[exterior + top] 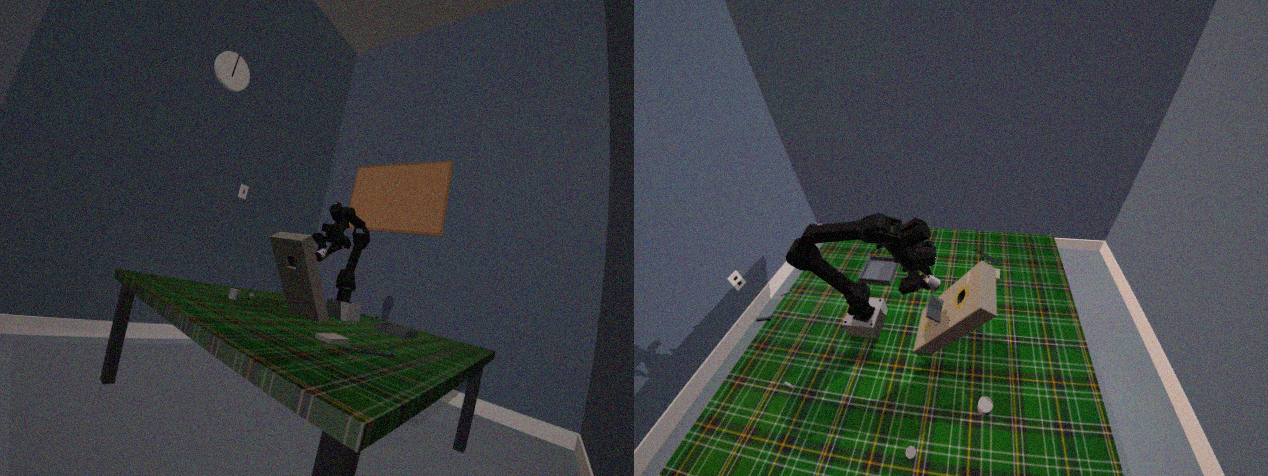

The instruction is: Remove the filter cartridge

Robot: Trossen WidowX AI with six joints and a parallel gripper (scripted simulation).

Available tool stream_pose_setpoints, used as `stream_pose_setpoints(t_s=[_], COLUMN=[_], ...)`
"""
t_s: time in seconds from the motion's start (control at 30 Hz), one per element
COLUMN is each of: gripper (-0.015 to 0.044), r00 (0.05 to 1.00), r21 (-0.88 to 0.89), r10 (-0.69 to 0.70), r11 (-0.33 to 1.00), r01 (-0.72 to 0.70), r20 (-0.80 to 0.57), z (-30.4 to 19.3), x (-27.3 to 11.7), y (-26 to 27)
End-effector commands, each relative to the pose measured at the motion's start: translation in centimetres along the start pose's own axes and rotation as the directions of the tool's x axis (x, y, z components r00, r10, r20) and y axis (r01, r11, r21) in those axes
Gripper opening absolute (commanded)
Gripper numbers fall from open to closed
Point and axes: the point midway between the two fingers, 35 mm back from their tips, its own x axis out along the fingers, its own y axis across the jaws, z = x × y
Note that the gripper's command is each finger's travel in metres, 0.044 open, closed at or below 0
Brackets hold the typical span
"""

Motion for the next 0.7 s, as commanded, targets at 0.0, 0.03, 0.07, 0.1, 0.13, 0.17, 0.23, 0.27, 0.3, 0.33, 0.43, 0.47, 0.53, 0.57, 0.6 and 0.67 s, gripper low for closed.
stream_pose_setpoints(t_s=[0.0,0.03,0.07,0.1,0.13,0.17,0.23,0.27,0.3,0.33,0.43,0.47,0.53,0.57,0.6,0.67], gripper=[0.0,0.0,0.0,0.0,0.0,0.0,0.0,0.0,0.0,0.0,0.0,0.0,0.0,0.0,0.0,0.0], r00=[1.0,1.0,1.0,1.0,1.0,1.0,1.0,1.0,1.0,1.0,1.0,1.0,1.0,1.0,0.999,0.998], r21=[0.007,0.007,0.007,0.007,0.007,0.008,0.008,0.008,0.008,0.008,0.008,0.008,-0.016,-0.036,-0.061,-0.11], r10=[0.0,0.0,0.0,0.0,0.0,0.001,0.001,0.001,0.001,0.002,0.002,0.003,0.012,0.023,0.038,0.066], r11=[1.0,1.0,1.0,1.0,1.0,1.0,1.0,1.0,1.0,1.0,1.0,1.0,1.0,0.999,0.997,0.992], r01=[0.0,0.0,0.0,0.0,-0.001,-0.001,-0.001,-0.001,-0.001,-0.002,-0.002,-0.003,-0.012,-0.023,-0.037,-0.066], r20=[0.008,0.008,0.008,0.008,0.008,0.009,0.01,0.01,0.011,0.012,0.015,0.016,0.003,0.002,0.001,-0.001], z=[0.3,0.3,0.3,0.3,0.3,0.3,0.2,0.2,0.2,0.1,0.0,0.0,-0.2,-0.4,-0.5,-0.9], x=[0.0,0.1,0.1,0.2,0.2,0.3,0.4,0.4,0.4,0.5,0.5,0.5,0.6,0.5,0.4,0.2], y=[1.3,1.6,2.0,2.4,2.8,3.1,3.9,4.3,4.6,5.0,6.2,6.5,5.8,6.2,6.7,7.7])
